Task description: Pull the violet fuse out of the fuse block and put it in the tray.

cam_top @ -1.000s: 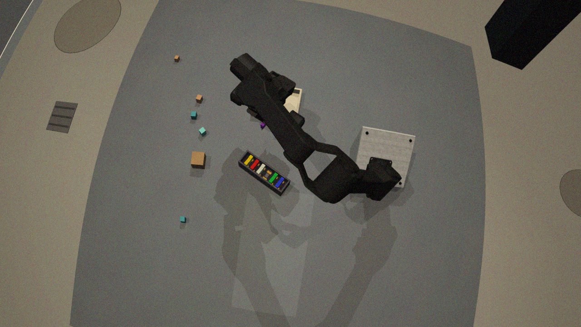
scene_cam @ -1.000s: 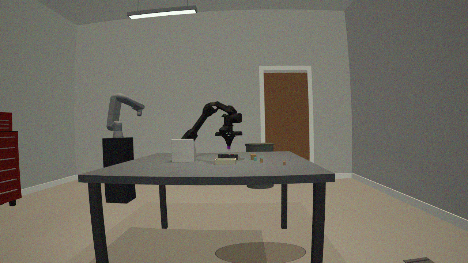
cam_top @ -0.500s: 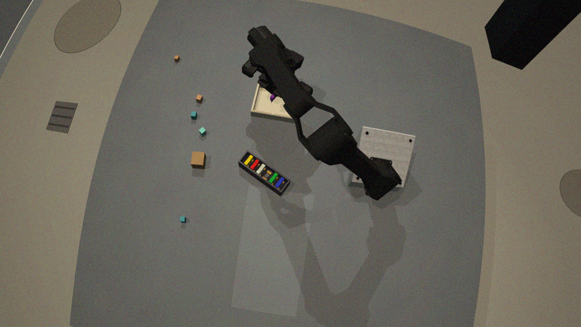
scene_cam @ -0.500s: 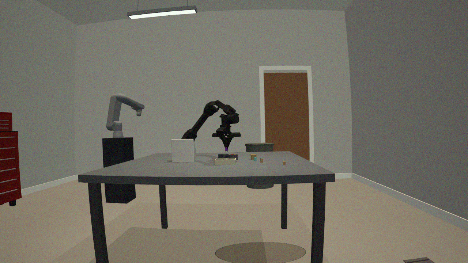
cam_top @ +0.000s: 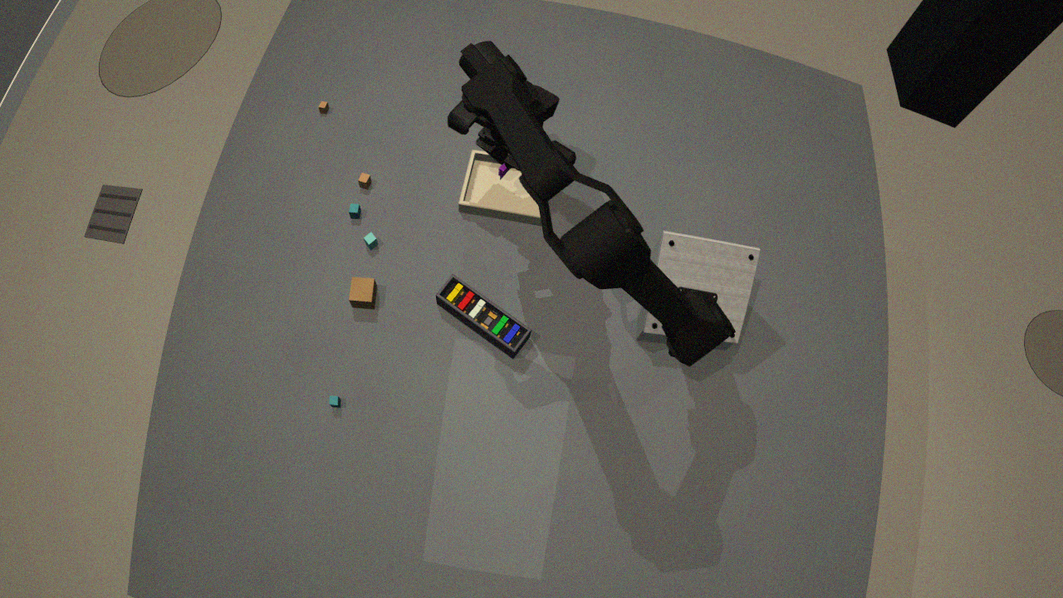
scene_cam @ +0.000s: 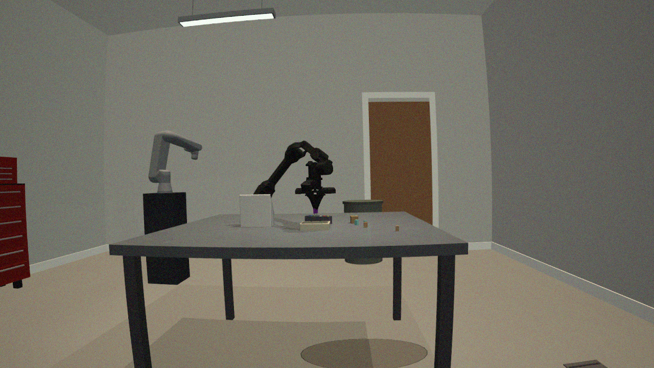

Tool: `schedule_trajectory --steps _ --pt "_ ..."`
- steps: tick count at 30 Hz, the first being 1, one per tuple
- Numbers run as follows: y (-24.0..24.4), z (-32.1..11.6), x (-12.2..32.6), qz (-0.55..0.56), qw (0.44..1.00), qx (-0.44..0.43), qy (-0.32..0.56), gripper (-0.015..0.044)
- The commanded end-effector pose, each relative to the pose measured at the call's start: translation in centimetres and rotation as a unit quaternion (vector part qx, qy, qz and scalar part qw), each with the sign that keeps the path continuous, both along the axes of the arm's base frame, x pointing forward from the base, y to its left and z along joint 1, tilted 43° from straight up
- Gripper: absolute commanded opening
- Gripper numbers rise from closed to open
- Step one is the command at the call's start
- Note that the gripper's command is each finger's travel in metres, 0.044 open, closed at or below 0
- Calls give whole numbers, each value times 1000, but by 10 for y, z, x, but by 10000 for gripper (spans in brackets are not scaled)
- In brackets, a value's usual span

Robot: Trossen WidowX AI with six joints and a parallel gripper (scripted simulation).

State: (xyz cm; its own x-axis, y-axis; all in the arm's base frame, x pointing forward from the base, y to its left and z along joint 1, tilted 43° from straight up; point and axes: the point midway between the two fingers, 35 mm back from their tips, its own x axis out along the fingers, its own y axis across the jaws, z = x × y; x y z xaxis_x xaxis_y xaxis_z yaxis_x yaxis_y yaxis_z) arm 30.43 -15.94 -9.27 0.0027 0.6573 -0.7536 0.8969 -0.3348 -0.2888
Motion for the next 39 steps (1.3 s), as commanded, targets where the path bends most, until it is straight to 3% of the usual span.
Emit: schedule_trajectory --steps 1,20,32,39 --pt "6 -8 -2 -1 1000 3 5 0" --pt "23 -26 -2 -1 1000 4 4 0" --pt "20 -23 -1 2 1000 1 2 315" --pt "-4 4 -2 -1 1000 3 5 330"
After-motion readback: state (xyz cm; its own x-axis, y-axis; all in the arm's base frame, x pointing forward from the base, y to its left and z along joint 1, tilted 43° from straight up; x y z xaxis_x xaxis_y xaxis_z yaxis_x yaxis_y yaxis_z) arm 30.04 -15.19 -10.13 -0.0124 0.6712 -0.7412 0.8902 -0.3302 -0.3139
